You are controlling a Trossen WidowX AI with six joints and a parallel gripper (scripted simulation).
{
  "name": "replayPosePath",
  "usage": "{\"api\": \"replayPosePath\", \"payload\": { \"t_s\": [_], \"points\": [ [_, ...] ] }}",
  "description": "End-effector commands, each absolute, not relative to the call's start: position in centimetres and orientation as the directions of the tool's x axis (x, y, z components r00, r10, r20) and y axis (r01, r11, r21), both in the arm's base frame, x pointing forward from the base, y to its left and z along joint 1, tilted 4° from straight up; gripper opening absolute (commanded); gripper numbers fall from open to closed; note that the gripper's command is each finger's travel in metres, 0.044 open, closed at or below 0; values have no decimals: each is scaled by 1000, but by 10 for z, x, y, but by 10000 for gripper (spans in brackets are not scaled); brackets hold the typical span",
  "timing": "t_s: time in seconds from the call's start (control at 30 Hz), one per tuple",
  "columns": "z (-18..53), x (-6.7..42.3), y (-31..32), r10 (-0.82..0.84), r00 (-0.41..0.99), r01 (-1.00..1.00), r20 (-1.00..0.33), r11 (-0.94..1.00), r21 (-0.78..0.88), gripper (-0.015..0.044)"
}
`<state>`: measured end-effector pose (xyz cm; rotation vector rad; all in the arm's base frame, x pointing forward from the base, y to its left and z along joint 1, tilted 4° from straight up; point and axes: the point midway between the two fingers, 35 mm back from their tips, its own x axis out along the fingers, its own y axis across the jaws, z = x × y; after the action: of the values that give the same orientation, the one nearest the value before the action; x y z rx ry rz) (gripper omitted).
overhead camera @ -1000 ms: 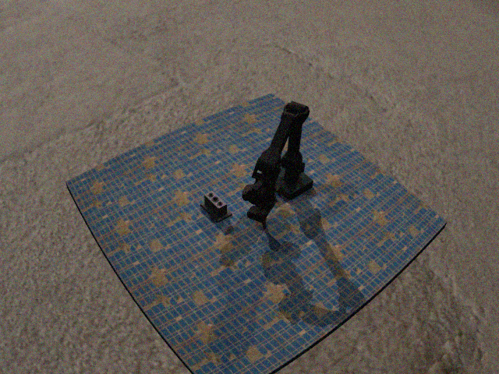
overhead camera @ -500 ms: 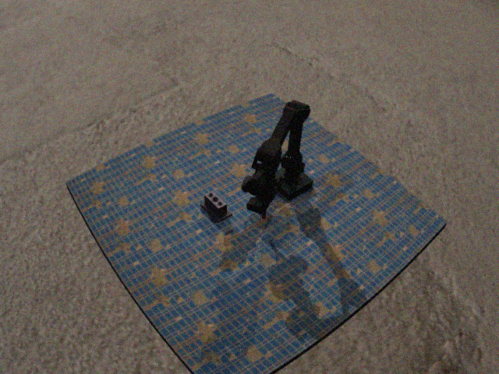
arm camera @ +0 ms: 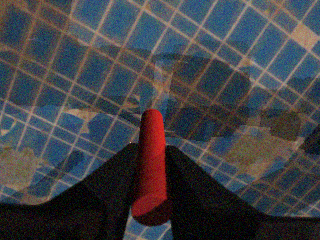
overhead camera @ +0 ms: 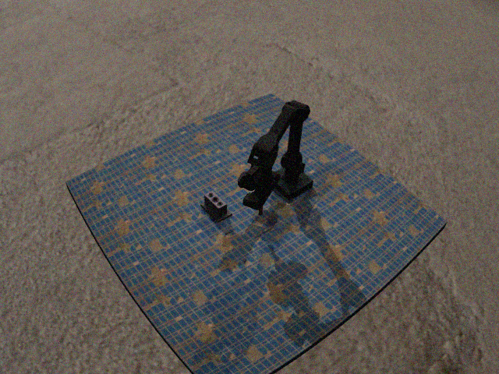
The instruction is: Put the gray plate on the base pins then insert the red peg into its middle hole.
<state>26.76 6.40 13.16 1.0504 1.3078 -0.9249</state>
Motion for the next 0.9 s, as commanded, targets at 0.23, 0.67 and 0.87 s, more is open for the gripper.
{"api": "replayPosePath", "payload": {
  "t_s": [0.23,0.67,0.87],
  "points": [
    [134,285,39,47,68,955,-997,286,78,0],
    [135,301,6,43,70,955,-997,287,79,0],
    [134,306,-11,38,70,953,-997,293,78,0]
  ]
}}
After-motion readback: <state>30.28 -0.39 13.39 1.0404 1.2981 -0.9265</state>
